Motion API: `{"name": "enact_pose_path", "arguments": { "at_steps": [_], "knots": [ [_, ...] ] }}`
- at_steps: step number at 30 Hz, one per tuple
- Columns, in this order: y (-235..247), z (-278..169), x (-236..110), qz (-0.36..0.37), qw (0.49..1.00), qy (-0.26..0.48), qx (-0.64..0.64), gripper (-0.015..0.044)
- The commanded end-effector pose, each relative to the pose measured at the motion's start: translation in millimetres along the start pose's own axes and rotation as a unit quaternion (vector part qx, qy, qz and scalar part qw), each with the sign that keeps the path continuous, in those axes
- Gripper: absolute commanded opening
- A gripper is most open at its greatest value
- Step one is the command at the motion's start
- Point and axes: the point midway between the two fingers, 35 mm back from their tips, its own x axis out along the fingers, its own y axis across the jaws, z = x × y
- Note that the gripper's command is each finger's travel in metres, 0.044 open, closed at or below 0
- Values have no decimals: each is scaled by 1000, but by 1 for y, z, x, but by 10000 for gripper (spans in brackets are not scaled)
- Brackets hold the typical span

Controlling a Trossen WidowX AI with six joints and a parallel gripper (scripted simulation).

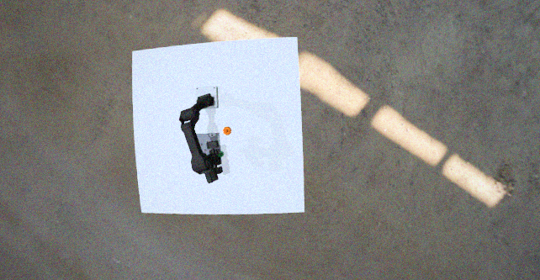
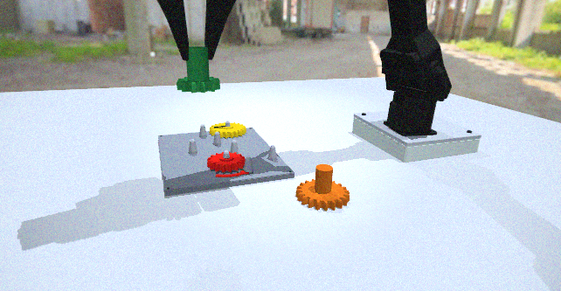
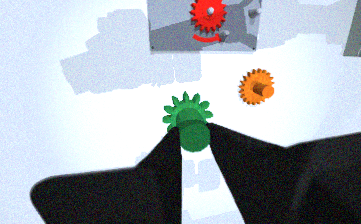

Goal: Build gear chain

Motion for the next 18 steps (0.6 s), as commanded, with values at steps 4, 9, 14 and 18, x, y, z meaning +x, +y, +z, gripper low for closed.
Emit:
{"name": "enact_pose_path", "arguments": {
  "at_steps": [4,9,14,18],
  "knots": [
    [-1,8,0,2,1000,-1,3,0],
    [-3,16,4,2,1000,-1,3,0],
    [-4,24,8,2,1000,-2,3,0],
    [-6,31,11,2,1000,-2,3,0]
  ]
}}
